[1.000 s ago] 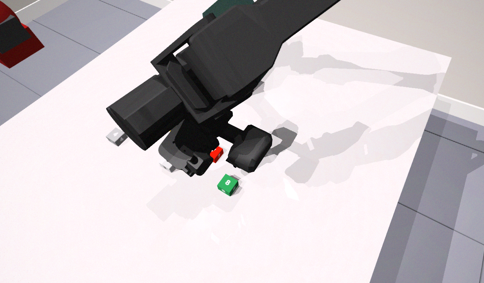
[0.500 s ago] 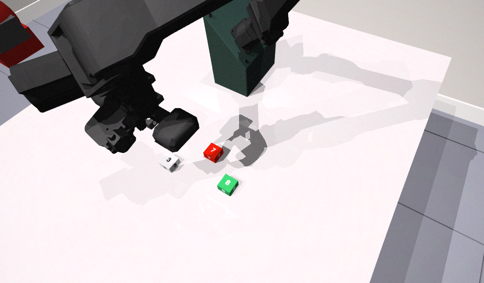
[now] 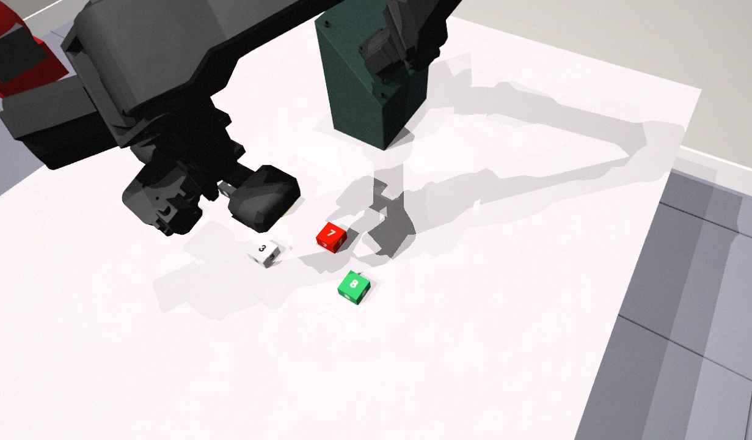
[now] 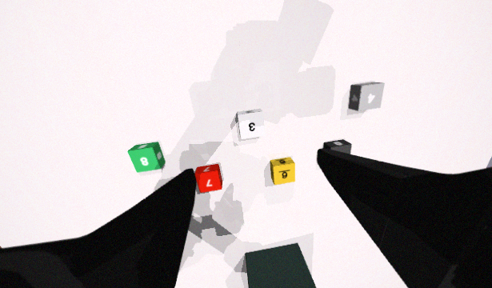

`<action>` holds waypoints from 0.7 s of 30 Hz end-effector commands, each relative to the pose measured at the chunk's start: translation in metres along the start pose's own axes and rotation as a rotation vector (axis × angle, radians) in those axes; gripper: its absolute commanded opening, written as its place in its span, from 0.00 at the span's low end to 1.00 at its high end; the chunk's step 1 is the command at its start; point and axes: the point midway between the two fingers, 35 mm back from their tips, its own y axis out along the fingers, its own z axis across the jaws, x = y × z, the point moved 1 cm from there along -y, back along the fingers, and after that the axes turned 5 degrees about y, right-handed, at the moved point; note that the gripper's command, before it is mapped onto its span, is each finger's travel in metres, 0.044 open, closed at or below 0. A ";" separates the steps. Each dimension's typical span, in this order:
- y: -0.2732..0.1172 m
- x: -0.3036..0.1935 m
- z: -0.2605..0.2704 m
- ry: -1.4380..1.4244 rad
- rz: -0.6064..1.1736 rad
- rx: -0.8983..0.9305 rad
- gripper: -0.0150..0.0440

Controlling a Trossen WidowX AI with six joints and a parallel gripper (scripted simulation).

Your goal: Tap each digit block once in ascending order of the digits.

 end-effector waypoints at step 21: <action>-0.003 0.018 -0.162 -0.005 -0.001 -0.012 0.93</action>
